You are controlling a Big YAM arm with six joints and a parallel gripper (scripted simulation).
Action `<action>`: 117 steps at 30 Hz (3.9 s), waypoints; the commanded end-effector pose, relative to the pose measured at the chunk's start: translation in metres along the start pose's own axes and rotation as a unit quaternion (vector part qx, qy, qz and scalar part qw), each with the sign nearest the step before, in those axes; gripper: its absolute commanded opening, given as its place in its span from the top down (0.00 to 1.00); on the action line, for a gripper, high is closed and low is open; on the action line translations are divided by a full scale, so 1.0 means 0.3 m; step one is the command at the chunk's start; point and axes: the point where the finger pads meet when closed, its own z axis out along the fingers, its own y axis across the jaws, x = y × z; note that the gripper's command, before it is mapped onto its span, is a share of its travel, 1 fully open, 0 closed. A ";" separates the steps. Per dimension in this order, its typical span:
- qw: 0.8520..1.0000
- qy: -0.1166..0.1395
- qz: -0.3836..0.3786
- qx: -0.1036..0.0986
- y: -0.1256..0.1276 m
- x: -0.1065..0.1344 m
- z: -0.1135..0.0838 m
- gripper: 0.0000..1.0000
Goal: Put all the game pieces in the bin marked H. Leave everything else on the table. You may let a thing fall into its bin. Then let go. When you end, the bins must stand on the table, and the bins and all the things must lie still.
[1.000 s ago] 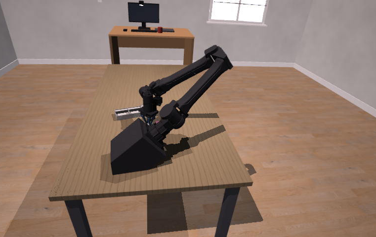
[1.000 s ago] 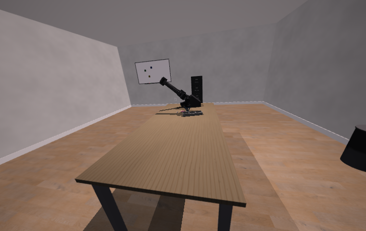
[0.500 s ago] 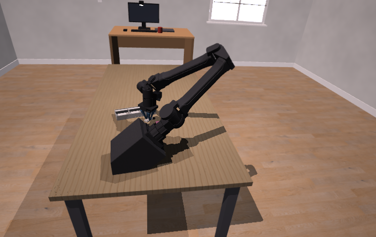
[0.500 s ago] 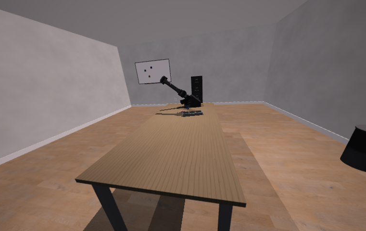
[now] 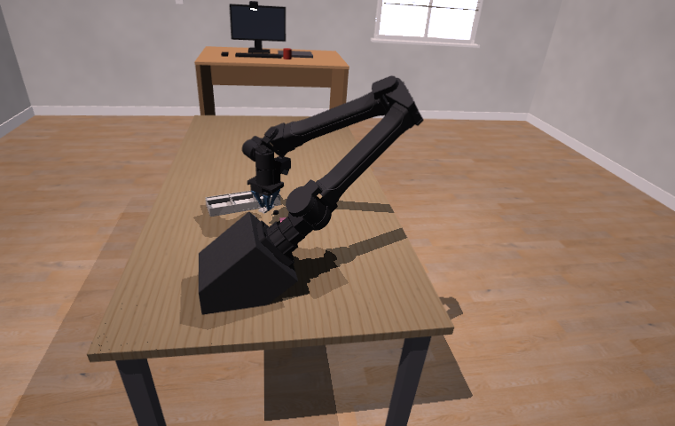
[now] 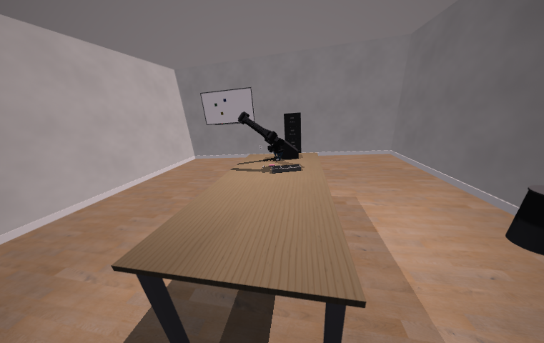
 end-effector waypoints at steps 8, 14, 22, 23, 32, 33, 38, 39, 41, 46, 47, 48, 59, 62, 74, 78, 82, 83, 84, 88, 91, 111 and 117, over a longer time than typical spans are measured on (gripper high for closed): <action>0.999 -0.008 0.030 -0.019 0.041 -0.042 -0.030 0.80; 1.000 -0.010 0.012 -0.015 0.169 -0.061 -0.042 0.80; 0.998 -0.009 0.062 -0.015 0.316 -0.107 -0.045 0.80; 0.996 -0.008 0.087 -0.015 0.334 -0.114 -0.044 0.80; 0.981 -0.004 0.196 -0.012 0.471 -0.153 -0.053 0.80; 0.978 -0.003 0.209 -0.011 0.490 -0.158 -0.054 0.80; 0.962 -0.004 0.273 -0.015 0.546 -0.178 -0.058 0.80; 0.958 -0.004 0.285 -0.022 0.536 -0.216 -0.087 0.80; 0.955 -0.005 0.297 -0.019 0.511 -0.199 -0.069 0.80; 0.954 -0.007 0.298 -0.015 0.490 -0.157 -0.054 0.80; 0.955 -0.007 0.297 -0.013 0.493 -0.146 -0.047 0.80; 0.955 -0.006 0.298 -0.014 0.493 -0.145 -0.046 0.80; 0.952 -0.003 0.306 -0.015 0.501 -0.175 -0.036 0.80; 0.952 -0.003 0.306 -0.015 0.501 -0.174 -0.036 0.80; 0.956 -0.004 0.295 -0.009 0.489 -0.144 0.052 0.80; 0.953 -0.001 0.303 -0.005 0.475 -0.164 0.078 0.80; 0.954 0.000 0.299 0.001 0.474 -0.148 0.122 0.80; 0.954 0.000 0.299 0.001 0.474 -0.148 0.129 0.80; 0.954 -0.002 0.298 -0.004 0.479 -0.151 0.122 0.80; 0.953 -0.001 0.302 -0.002 0.473 -0.160 0.153 0.80; 0.954 -0.006 0.300 -0.018 0.507 -0.166 0.108 0.80; 0.952 -0.004 0.305 -0.013 0.498 -0.176 0.117 0.70; 0.952 -0.004 0.305 -0.013 0.497 -0.176 0.117 0.70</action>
